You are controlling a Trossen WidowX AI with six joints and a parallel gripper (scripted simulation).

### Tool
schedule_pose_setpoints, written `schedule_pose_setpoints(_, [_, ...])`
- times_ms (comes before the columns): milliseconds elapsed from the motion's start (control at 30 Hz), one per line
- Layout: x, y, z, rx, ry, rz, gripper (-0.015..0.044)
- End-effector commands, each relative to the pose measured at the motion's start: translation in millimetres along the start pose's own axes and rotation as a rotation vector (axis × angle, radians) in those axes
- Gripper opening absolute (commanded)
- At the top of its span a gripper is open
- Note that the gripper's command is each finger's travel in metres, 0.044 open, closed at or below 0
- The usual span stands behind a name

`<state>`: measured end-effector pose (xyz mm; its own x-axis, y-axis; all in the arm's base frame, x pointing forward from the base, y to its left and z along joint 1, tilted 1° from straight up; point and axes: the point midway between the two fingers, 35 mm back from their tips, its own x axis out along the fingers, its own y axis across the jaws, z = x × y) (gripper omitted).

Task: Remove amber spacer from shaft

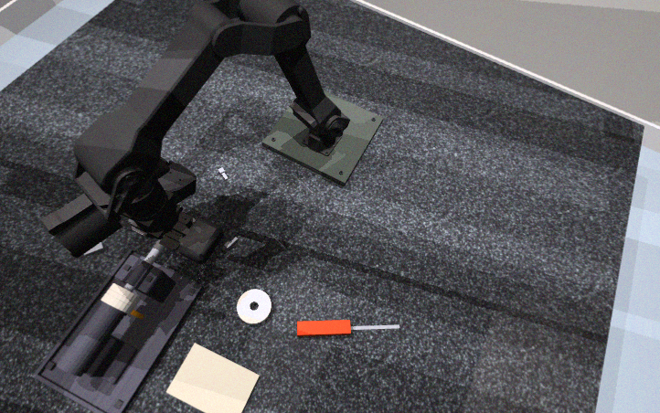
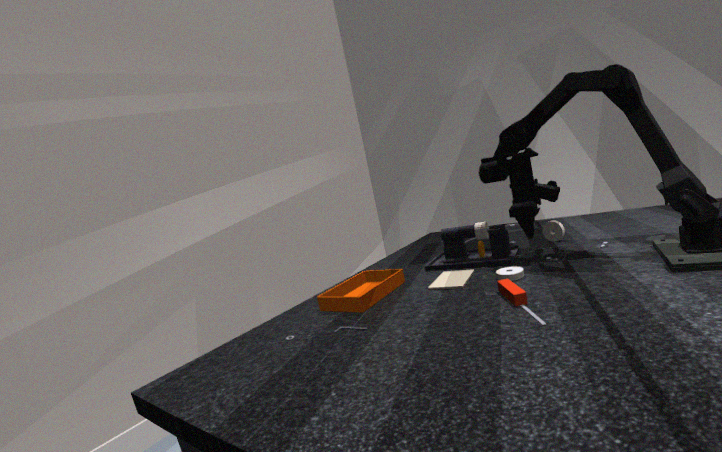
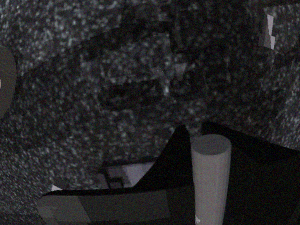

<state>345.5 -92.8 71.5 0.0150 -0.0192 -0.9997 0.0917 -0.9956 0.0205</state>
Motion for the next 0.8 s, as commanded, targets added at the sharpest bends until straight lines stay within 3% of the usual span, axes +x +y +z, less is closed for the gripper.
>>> schedule_pose_setpoints(0, [-0.2,-1.2,-2.7,0.000,0.002,-0.002,0.0000])
schedule_pose_setpoints(767, [-0.3,-1.3,-9.2,0.000,0.003,-0.002,0.0000])
